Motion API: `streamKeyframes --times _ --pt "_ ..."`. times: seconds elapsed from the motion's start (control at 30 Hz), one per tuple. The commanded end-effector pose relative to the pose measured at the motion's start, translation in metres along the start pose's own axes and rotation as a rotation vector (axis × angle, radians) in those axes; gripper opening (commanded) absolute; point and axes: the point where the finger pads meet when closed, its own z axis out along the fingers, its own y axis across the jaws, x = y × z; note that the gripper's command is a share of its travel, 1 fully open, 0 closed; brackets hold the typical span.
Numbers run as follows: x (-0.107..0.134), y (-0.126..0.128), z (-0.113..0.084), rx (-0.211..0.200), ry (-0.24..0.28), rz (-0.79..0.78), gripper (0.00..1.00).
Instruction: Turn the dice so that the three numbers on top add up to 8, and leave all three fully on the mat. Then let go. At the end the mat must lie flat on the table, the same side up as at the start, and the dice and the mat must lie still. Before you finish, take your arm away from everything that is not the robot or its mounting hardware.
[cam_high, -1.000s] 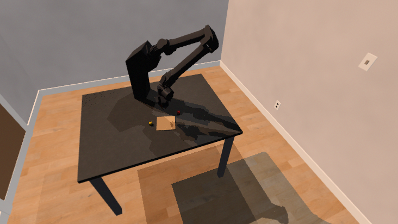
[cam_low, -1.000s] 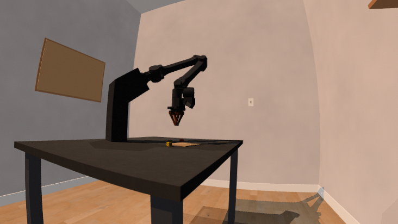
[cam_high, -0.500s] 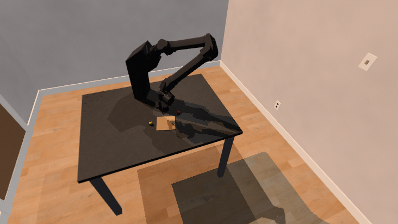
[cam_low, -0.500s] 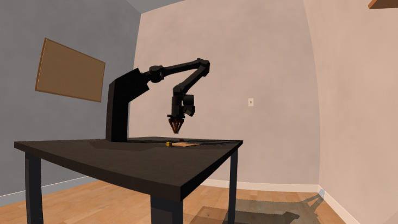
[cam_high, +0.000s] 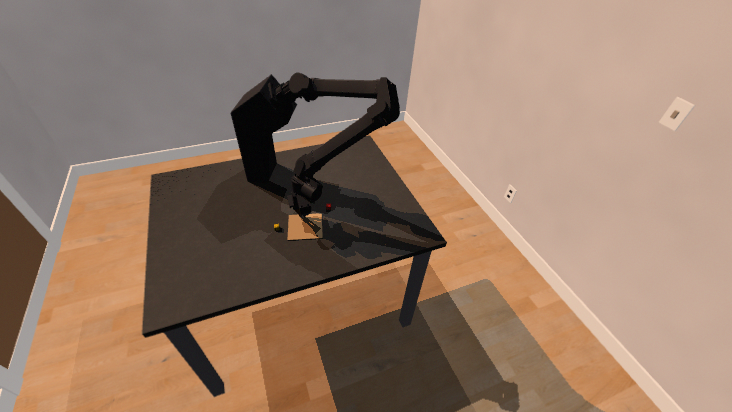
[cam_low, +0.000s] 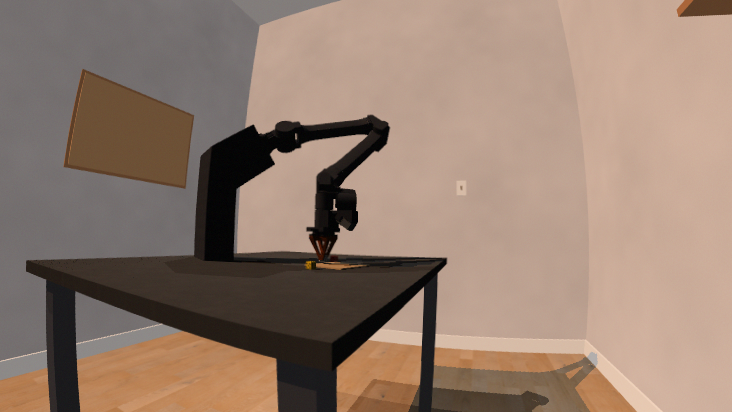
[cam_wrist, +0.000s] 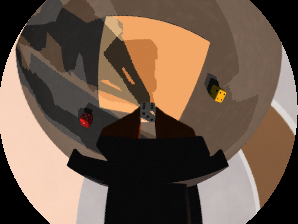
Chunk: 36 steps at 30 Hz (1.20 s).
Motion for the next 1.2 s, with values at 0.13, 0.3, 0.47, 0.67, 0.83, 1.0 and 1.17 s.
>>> streamKeyframes --times 0.13,0.3,0.47,0.67,0.83,1.0,1.17 --pt "0.0031 0.0065 0.0063 -0.007 0.007 0.002 0.15" --pt "0.0031 0.0065 0.0063 -0.007 0.007 -0.003 0.15" --pt "0.0031 0.0065 0.0063 -0.007 0.007 -0.003 0.15" --pt "0.0031 0.0065 0.0063 -0.007 0.007 -0.003 0.15" --pt "0.0031 0.0065 0.0063 -0.007 0.007 -0.003 0.15" --pt "0.0031 0.0065 0.0063 -0.007 0.007 -0.003 0.15" --pt "0.0031 0.0065 0.0063 -0.007 0.007 -0.003 0.15"
